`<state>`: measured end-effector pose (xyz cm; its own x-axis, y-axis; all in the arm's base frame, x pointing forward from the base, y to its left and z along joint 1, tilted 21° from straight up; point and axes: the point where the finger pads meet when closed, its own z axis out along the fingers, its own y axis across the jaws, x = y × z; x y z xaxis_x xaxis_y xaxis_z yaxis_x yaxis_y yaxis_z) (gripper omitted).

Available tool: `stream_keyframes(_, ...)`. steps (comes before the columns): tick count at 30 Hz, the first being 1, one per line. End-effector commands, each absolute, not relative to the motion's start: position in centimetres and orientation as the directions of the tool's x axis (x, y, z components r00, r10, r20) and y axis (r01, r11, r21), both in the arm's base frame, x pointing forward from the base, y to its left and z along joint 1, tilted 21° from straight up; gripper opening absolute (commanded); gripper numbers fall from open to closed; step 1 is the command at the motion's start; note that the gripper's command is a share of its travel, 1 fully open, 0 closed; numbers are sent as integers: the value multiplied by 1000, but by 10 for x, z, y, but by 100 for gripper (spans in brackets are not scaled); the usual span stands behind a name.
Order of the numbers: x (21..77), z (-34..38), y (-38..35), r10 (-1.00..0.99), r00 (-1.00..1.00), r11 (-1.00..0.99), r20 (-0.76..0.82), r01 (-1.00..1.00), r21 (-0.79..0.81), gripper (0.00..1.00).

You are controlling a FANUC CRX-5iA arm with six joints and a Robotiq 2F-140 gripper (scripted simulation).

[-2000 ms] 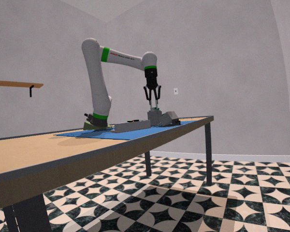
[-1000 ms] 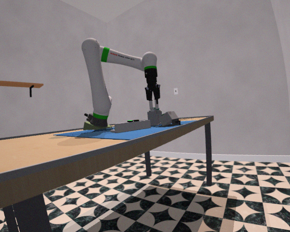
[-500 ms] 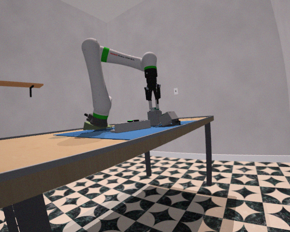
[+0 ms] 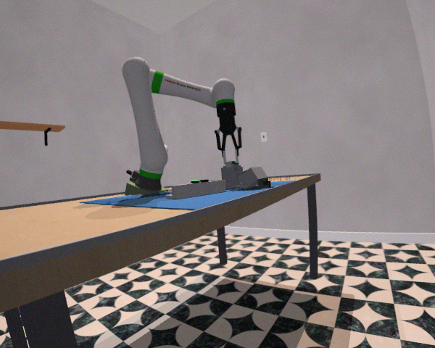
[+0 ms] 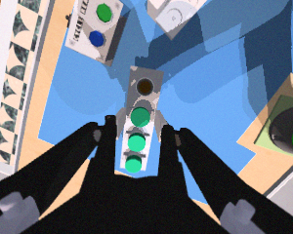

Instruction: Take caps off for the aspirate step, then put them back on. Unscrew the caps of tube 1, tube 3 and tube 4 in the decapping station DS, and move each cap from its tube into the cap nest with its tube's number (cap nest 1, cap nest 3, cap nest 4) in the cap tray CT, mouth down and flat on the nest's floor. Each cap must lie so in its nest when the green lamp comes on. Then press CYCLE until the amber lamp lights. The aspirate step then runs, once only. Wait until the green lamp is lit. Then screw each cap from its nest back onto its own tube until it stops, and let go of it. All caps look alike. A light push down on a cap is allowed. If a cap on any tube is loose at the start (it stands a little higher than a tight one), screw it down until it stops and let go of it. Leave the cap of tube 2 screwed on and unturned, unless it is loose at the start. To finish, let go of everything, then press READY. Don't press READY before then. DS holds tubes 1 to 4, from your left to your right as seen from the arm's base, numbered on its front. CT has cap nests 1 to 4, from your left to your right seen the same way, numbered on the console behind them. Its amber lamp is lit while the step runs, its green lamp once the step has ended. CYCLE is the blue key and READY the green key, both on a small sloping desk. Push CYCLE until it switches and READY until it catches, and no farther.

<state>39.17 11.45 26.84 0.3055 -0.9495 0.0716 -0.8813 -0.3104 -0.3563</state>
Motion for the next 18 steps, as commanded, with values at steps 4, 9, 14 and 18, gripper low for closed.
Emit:
stream_keyframes(4, 392, 269, 115, -821, 551, -567, 149, -760, -318, 35)
stream_keyframes(9, 392, 269, 115, -716, 669, -696, 199, -658, -288, 35)
stream_keyframes(14, 392, 269, 115, -716, 669, -696, 199, -658, -288, 35)
stream_keyframes(18, 392, 269, 115, -716, 669, -696, 199, -658, -288, 0)
